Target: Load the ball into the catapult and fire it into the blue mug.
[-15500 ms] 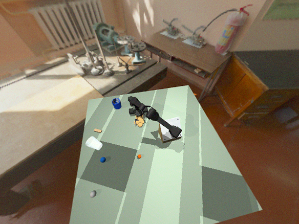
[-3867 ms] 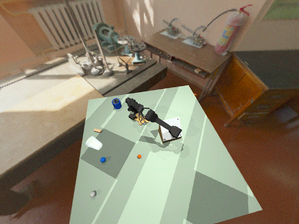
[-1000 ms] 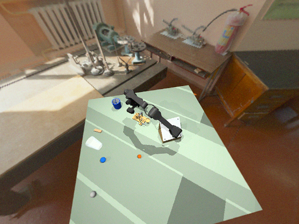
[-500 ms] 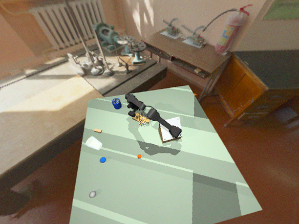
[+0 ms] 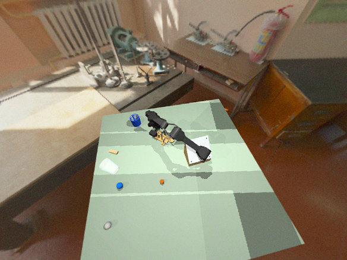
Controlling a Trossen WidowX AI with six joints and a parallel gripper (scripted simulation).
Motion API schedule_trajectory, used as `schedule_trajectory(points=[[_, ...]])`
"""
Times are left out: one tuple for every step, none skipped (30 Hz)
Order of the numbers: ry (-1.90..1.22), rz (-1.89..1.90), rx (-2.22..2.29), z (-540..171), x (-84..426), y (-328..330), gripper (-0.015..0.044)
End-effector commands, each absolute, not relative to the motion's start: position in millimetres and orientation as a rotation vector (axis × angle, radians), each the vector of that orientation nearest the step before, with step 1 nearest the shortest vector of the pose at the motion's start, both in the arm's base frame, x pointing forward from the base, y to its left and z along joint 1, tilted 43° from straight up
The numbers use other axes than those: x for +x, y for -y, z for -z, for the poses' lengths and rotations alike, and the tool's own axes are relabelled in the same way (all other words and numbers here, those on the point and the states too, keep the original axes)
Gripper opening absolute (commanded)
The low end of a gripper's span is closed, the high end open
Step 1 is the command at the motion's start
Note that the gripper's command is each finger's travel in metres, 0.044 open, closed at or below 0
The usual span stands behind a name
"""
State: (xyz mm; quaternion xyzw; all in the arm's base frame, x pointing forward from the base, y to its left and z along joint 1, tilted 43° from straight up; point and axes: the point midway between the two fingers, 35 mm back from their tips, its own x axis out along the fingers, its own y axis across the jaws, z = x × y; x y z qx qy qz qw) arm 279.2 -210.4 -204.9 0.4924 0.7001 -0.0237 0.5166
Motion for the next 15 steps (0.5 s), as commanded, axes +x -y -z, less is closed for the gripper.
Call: schedule_trajectory(points=[[-1.677, 0.061, 1.188, 210, 280, 206, 0.0440], [-1.677, 0.061, 1.188, 211, 280, 205, 0.0440], [-1.677, 0.061, 1.188, 212, 280, 204, 0.0440], [-1.677, 0.061, 1.188, 214, 280, 203, 0.0440], [-1.677, 0.061, 1.188, 215, 280, 201, 0.0440], [-1.677, 0.060, 1.188, 216, 280, 200, 0.0440], [-1.677, 0.060, 1.188, 217, 280, 199, 0.0440], [-1.677, 0.060, 1.188, 218, 280, 198, 0.0440], [-1.677, 0.060, 1.188, 219, 280, 197, 0.0440], [-1.677, 0.060, 1.188, 221, 280, 196, 0.0440], [-1.676, 0.060, 1.188, 222, 280, 195, 0.0440], [-1.676, 0.060, 1.188, 223, 280, 194, 0.0440], [-1.676, 0.060, 1.188, 224, 280, 192, 0.0440], [-1.676, 0.060, 1.188, 225, 280, 191, 0.0440], [-1.676, 0.060, 1.188, 226, 280, 190, 0.0440]])
